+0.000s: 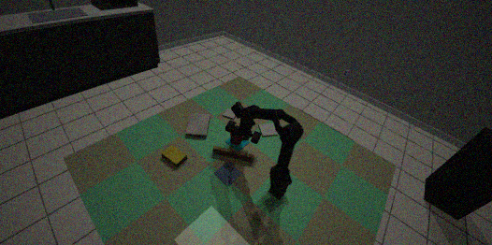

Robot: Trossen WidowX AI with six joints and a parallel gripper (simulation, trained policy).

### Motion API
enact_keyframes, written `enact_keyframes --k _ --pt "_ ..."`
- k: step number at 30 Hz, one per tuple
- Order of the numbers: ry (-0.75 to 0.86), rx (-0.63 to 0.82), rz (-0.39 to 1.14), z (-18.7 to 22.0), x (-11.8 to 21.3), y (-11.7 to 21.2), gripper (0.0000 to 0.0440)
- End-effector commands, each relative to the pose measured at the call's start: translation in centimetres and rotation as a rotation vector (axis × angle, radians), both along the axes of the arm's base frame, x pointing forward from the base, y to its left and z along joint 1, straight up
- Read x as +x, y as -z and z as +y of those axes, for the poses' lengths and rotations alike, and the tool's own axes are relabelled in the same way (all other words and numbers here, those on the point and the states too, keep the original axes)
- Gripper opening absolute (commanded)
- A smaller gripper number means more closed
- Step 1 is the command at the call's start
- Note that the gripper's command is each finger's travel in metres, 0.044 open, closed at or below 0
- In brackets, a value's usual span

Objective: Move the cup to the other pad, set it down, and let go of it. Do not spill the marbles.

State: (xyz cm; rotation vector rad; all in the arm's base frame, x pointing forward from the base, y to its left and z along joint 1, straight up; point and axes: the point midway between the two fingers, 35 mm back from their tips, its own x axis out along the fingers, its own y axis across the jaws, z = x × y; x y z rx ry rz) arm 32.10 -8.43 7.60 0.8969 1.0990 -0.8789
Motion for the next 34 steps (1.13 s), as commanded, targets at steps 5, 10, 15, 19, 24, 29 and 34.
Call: enact_keyframes --k 5,10,15,19,24,29,34 --pt "0.019 0.000 -0.061 -0.8 0.5 -0.7 0.0141" --pt "0.017 0.011 -0.083 -0.8 0.0 -1.5 0.0163" --pt "0.019 0.019 -0.109 -0.9 -0.4 -2.6 0.0190" --pt "0.024 0.023 -0.135 -1.0 -0.7 -3.8 0.0213" --pt "0.030 0.020 -0.172 -1.3 -1.0 -5.5 0.0233" --pt "0.036 0.012 -0.212 -1.7 -1.1 -7.5 0.0309" --pt "0.051 0.006 -0.236 -2.3 -1.1 -9.0 0.0410"
